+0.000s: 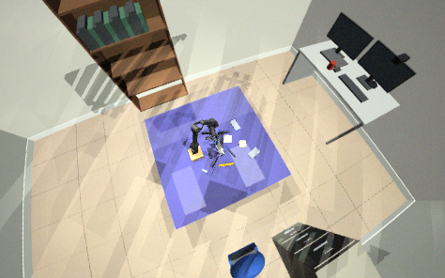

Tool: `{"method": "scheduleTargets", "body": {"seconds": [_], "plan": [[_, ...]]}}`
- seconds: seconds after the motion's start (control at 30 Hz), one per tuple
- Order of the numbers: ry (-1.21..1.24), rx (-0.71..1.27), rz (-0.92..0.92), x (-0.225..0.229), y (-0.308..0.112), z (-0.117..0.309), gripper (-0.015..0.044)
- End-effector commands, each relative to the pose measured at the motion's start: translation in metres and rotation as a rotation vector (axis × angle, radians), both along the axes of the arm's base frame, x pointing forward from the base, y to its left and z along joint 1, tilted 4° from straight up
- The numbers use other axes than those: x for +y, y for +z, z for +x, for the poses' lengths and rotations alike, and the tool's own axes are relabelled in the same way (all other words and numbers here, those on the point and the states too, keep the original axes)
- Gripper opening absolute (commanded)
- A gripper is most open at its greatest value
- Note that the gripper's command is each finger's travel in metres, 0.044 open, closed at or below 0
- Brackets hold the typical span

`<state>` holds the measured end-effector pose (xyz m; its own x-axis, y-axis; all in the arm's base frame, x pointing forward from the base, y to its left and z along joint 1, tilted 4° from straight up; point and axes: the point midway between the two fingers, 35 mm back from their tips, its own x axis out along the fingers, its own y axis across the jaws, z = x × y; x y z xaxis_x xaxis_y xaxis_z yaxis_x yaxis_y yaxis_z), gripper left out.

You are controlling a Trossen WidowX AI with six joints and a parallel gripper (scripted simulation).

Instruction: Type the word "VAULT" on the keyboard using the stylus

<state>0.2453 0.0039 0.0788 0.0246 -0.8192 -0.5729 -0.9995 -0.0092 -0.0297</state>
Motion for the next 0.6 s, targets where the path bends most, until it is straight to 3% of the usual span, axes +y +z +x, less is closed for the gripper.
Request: {"method": "scheduleTargets", "body": {"seconds": [0.0, 0.1, 0.37, 0.57], "plan": [[0.000, 0.000, 0.000, 0.000, 0.000, 0.000, 0.0065], [0.001, 0.000, 0.000, -0.002, 0.000, 0.005, 0.0000], [0.005, -0.001, -0.005, -0.023, 0.005, 0.037, 0.0000], [0.005, -0.001, -0.006, -0.024, 0.004, 0.038, 0.0000]]}}
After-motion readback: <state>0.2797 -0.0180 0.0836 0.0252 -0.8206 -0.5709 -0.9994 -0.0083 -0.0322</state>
